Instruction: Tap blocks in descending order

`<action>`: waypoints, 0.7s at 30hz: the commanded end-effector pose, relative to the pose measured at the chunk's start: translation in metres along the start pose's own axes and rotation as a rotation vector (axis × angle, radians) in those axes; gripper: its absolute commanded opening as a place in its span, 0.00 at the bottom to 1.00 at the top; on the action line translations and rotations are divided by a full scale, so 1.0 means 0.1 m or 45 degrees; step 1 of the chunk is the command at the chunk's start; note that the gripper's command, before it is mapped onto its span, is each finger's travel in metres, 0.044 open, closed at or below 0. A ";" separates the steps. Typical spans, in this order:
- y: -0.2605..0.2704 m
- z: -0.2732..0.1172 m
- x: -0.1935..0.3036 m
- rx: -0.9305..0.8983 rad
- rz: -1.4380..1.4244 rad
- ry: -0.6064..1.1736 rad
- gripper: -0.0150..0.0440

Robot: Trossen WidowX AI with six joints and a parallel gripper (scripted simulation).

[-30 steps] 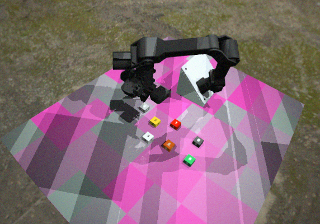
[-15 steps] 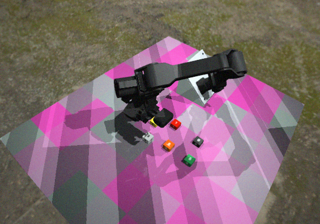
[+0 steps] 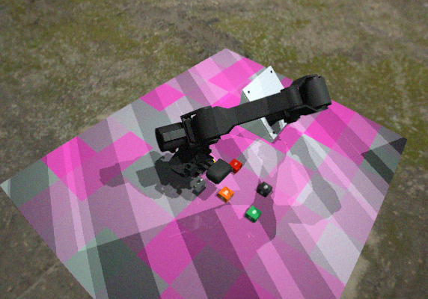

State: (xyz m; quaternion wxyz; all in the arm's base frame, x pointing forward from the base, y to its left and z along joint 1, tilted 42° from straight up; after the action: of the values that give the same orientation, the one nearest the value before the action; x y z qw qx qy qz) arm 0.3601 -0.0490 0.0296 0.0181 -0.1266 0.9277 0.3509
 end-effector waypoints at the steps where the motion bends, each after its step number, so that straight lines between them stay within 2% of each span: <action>1: 0.01 0.07 0.00 -0.009 0.008 0.001 0.29; 17: 0.01 0.24 0.01 -0.011 0.008 0.001 0.29; 21: 0.01 -0.06 0.01 -0.009 0.008 0.002 0.29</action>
State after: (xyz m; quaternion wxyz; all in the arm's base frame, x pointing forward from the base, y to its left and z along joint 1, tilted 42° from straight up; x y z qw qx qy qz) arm 0.3572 -0.0397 0.0215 0.0073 -0.1236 0.9255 0.3579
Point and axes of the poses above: the point midway between the two fingers, 35 mm back from their tips, its own z axis out along the fingers, its own y axis across the jaws, x = y × z, the point moved 7 cm from there along -z, back along the fingers, and after that the axes turned 11 degrees about -z, right-handed, at the moved point
